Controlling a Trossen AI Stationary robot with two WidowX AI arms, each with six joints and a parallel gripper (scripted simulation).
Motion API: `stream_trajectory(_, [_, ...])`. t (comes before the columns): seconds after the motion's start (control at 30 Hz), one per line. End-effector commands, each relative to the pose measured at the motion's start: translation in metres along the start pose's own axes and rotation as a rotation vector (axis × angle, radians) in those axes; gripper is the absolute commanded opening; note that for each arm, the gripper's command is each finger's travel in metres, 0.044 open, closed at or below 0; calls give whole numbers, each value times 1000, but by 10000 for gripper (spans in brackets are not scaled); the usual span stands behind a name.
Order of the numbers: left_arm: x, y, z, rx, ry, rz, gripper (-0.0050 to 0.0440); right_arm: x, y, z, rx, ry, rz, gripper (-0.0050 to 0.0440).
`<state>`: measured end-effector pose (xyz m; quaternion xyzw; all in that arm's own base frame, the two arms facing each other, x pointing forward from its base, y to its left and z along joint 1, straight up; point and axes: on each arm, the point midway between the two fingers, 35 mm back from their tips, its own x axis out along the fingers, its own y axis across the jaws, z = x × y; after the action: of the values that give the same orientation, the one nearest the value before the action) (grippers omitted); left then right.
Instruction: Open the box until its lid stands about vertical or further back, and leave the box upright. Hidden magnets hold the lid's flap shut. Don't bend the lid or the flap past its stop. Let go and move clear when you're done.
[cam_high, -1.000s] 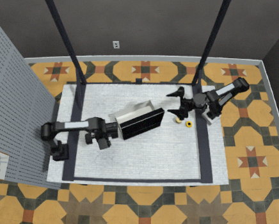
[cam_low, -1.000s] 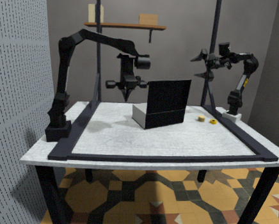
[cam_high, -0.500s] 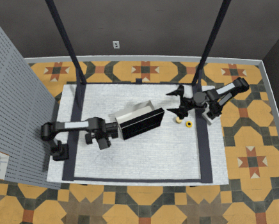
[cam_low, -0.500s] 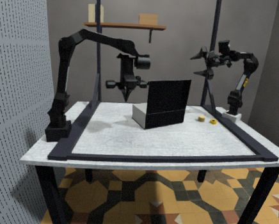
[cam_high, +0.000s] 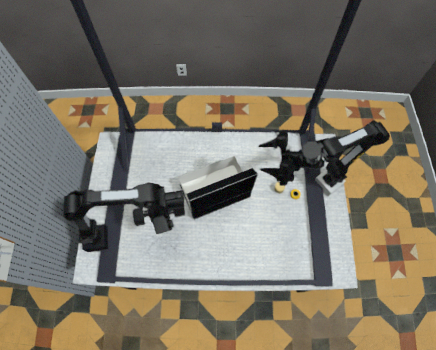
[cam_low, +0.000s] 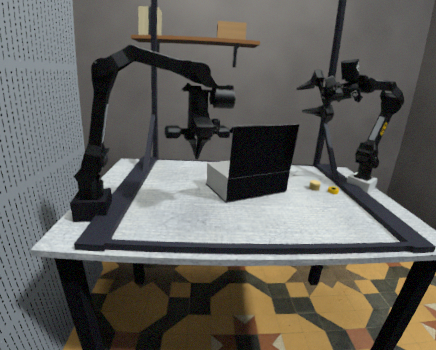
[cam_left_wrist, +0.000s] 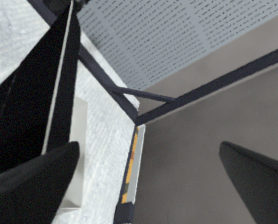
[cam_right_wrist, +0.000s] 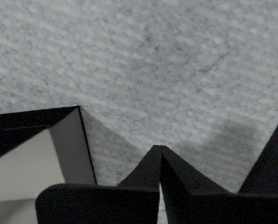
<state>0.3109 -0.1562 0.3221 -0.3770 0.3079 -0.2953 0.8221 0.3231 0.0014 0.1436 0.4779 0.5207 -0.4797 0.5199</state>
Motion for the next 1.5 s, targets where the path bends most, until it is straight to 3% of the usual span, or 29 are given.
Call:
stream_trajectory(0.0, [-2,-9,5,5,-8,-9,440,-8,2,0,-1,-1,30,-50])
stream_trajectory(1.47, [-5,-37,20,5,-9,-10,440,-8,2,0,-1,-1,30,-50])
